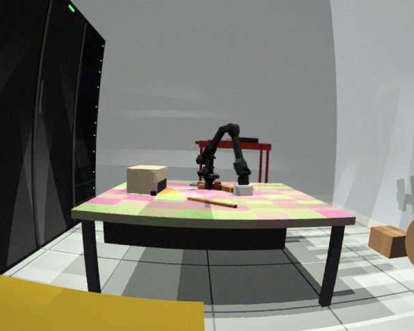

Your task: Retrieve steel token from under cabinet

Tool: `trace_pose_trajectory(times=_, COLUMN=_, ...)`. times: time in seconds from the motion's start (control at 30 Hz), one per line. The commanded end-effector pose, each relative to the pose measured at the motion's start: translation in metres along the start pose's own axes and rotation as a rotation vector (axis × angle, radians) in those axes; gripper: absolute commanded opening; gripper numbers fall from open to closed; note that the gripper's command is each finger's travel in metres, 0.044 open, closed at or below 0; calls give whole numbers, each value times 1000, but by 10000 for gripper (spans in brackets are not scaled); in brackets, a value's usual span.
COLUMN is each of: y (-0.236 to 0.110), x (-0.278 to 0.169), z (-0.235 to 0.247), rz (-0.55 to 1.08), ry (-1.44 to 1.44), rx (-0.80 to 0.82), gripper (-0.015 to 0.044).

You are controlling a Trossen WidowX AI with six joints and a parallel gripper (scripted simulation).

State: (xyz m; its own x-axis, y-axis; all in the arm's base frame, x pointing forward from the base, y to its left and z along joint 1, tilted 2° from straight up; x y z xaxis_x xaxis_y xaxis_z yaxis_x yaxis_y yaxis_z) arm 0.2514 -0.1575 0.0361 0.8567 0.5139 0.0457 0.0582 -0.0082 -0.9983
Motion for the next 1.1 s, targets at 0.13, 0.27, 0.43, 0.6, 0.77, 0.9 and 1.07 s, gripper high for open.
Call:
trace_pose_trajectory(times=0.13, y=-1, x=0, z=-1, rz=0, ry=74, rx=-2, gripper=0)
trace_pose_trajectory(times=0.27, y=-1, x=0, z=-1, rz=0, ry=106, rx=-2, gripper=0)
trace_pose_trajectory(times=0.43, y=-1, x=0, z=-1, rz=-1, ry=146, rx=-2, gripper=0)
trace_pose_trajectory(times=0.6, y=-1, x=0, z=-1, rz=-1, ry=176, rx=-2, gripper=0)
trace_pose_trajectory(times=0.77, y=0, x=0, z=-1, rz=0, ry=150, rx=-2, gripper=131)
trace_pose_trajectory(times=0.9, y=0, x=0, z=-1, rz=0, ry=156, rx=-2, gripper=200)
trace_pose_trajectory(times=1.07, y=0, x=0, z=-1, rz=0, ry=156, rx=-1, gripper=226)
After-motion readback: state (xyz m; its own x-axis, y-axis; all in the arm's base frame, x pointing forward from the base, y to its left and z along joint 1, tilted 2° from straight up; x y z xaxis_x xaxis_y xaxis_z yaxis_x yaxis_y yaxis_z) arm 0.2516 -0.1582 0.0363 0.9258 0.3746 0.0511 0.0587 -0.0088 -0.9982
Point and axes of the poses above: the point midway between the two fingers, 35 mm back from their tips, its own y axis out along the fingers, its own z axis across the jaws, x = y × z, the point moved 4 cm from there along -y, back along the fingers, and after that the axes turned 7 degrees about y, right-handed, at the moved point
